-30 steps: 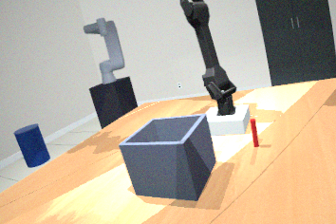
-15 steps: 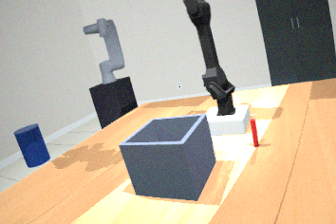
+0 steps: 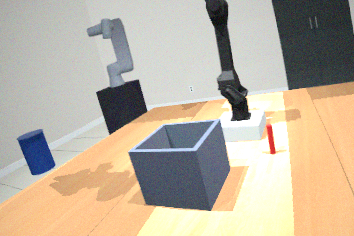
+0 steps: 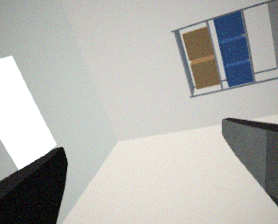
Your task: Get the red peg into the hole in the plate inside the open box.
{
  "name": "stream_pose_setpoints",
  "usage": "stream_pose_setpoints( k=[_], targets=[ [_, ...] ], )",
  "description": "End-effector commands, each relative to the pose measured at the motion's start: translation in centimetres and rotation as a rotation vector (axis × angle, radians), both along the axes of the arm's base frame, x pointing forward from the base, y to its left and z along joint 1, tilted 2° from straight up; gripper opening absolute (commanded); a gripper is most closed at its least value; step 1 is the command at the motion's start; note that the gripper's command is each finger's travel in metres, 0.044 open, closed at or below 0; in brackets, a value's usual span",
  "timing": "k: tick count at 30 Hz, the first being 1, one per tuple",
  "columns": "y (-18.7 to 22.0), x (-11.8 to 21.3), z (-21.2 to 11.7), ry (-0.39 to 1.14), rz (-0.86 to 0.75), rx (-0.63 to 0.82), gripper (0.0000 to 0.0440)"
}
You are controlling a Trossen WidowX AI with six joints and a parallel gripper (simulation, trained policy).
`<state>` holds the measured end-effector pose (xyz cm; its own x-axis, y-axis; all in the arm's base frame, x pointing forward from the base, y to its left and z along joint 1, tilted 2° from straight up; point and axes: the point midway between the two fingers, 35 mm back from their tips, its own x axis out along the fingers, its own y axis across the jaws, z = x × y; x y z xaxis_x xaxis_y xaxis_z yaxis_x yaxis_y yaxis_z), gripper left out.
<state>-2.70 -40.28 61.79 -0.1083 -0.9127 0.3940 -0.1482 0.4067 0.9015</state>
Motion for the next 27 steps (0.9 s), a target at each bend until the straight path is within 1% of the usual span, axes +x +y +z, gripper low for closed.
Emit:
stream_pose_setpoints(
  k=[1, 13, 27],
  targets=[
    [0.4, 1.4, -0.2, -0.032, 0.036, 0.012, 0.0440],
    [2.0, 7.8, -1.7, -0.144, 0.214, 0.079, 0.0440],
    [5.1, 14.6, -3.6, -0.254, 0.420, 0.175, 0.0440]
  ],
)
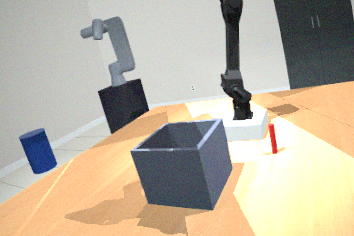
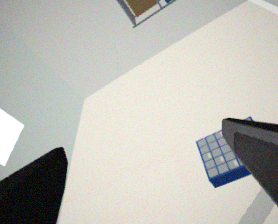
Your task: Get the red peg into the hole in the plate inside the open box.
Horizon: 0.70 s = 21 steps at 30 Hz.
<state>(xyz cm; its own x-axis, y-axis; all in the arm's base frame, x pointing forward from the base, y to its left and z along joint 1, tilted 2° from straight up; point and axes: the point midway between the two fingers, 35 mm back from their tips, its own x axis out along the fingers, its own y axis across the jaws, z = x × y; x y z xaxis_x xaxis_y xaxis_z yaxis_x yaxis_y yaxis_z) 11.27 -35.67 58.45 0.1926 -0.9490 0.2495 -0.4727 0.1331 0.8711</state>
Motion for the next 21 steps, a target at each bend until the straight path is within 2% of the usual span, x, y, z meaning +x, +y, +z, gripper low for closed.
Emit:
stream_pose_setpoints(
  k=[1, 21],
  targets=[
    [0.8, 1.1, -0.4, -0.023, 0.036, 0.020, 0.0440],
    [6.8, 9.1, -4.1, -0.128, 0.330, 0.197, 0.0440]
  ],
)
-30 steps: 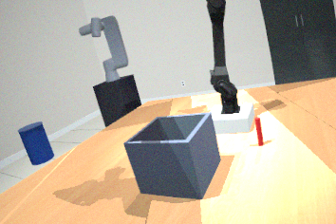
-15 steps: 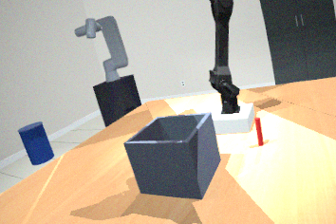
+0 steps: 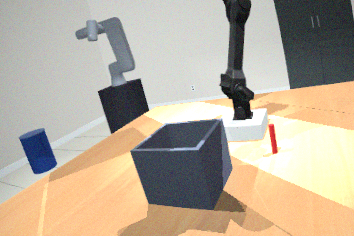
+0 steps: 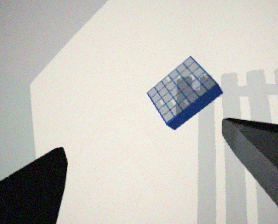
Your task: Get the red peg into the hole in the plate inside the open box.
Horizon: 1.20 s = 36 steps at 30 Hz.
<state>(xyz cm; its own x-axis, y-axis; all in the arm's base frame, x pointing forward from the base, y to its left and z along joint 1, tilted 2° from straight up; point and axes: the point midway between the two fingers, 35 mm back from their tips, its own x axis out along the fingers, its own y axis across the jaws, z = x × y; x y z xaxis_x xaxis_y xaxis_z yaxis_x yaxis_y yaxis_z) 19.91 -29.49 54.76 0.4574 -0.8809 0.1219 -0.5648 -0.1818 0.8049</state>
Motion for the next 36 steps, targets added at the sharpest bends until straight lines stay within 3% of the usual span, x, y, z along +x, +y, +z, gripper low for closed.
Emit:
stream_pose_setpoints(
  k=[1, 36],
  targets=[
    [0.9, 0.8, -0.6, -0.013, 0.035, 0.028, 0.0440],
    [14.9, 10.3, -10.2, 0.042, 0.535, 0.424, 0.0440]
  ],
)
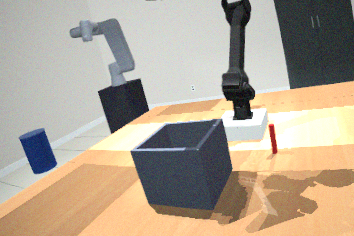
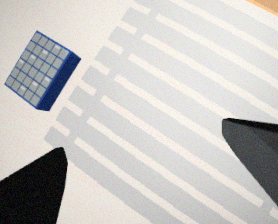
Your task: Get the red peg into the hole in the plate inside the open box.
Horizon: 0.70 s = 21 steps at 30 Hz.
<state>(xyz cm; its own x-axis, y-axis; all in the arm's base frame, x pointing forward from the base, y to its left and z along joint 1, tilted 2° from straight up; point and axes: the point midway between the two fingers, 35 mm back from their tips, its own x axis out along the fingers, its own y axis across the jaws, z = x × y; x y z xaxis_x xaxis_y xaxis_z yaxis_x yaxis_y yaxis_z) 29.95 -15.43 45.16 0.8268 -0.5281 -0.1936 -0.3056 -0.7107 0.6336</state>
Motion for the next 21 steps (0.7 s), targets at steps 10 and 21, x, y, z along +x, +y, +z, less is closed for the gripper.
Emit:
stream_pose_setpoints(
  k=[10, 21],
  targets=[
    [5.8, 1.7, -4.0, 0.099, 0.190, 0.096, 0.0440],
    [11.6, 2.3, -8.1, 0.243, 0.394, 0.122, 0.0440]
  ],
)
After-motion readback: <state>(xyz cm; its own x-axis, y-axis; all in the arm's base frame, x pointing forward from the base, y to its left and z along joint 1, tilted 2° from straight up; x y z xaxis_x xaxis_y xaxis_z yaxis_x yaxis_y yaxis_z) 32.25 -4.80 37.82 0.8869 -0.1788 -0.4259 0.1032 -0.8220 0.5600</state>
